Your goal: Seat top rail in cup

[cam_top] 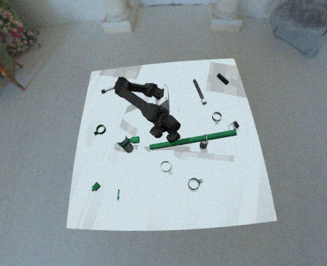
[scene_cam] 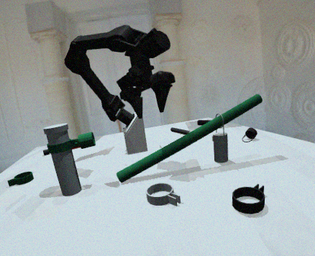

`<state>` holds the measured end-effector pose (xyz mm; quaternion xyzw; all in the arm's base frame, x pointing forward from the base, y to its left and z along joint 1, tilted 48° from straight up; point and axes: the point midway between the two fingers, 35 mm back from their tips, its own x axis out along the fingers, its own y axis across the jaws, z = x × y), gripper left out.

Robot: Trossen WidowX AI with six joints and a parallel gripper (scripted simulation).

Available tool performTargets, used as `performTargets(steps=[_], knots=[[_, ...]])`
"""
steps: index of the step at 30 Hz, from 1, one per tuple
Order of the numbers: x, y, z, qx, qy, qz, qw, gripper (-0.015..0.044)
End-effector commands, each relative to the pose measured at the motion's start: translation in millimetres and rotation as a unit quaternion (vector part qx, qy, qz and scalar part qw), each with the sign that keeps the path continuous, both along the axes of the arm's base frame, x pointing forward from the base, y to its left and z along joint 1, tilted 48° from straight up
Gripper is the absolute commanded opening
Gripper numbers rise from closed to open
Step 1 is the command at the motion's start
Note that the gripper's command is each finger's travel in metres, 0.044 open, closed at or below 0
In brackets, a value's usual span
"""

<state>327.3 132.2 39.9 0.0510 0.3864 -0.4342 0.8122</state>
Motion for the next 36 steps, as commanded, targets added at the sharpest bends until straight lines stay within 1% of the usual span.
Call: performTargets(steps=[1,19,25,31,36], knots=[[4.9,-25.4,-42.8,0.047,-0.134,-0.278,0.950,0.0440],[4.9,-25.4,-42.8,0.047,-0.134,-0.278,0.950,0.0440],[8.7,-51.1,-66.4,0.046,-0.134,-0.278,0.950,0.0440],[8.9,-52.0,-67.3,0.046,-0.134,-0.278,0.950,0.0440],[10.3,-62.1,-76.6,0.046,-0.134,-0.278,0.950,0.0440]])
